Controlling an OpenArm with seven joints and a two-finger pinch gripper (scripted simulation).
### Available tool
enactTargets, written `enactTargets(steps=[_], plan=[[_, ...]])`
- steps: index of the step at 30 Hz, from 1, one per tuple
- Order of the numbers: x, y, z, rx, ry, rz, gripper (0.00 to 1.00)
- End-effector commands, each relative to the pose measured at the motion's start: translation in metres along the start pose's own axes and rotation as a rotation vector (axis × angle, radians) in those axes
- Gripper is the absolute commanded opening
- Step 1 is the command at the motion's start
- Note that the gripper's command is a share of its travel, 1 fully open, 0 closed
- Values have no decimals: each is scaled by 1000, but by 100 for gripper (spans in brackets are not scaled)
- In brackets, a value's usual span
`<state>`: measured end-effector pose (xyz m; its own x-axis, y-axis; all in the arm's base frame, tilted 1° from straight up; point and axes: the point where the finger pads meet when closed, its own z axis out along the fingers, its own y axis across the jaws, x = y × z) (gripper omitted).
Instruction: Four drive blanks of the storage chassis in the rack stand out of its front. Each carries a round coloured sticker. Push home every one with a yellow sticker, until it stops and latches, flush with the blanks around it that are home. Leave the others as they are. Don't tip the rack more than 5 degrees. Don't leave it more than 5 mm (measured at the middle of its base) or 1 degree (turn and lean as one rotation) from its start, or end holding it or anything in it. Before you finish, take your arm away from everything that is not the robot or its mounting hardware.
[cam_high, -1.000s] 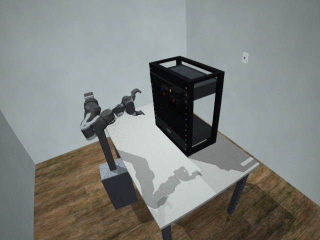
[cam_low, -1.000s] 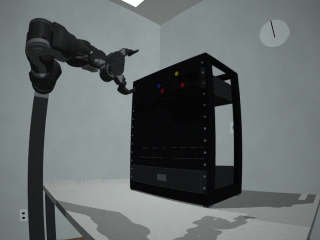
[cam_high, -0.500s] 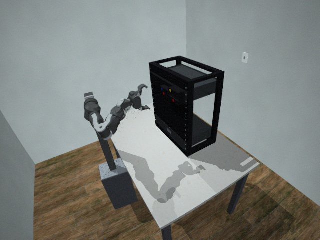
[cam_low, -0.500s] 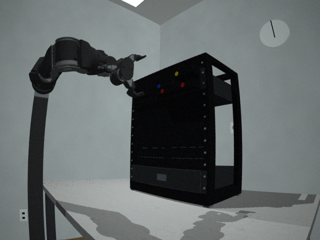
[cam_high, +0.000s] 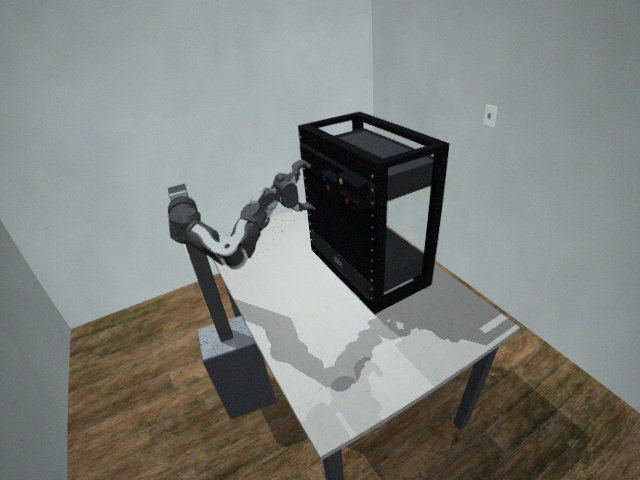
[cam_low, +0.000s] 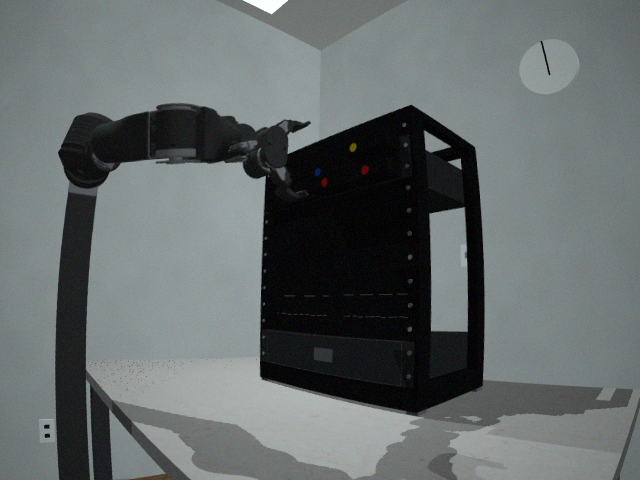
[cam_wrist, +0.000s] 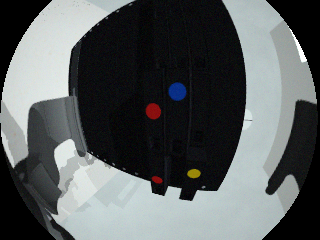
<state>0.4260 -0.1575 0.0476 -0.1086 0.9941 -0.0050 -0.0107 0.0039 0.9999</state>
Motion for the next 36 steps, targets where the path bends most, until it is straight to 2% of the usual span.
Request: enactTargets(steps=[1, 9, 36], plan=[[5, -2, 4, 8, 6, -7, 100], [12, -1, 20, 8, 7, -8, 100], [13, -1, 21, 7, 7, -8, 100]])
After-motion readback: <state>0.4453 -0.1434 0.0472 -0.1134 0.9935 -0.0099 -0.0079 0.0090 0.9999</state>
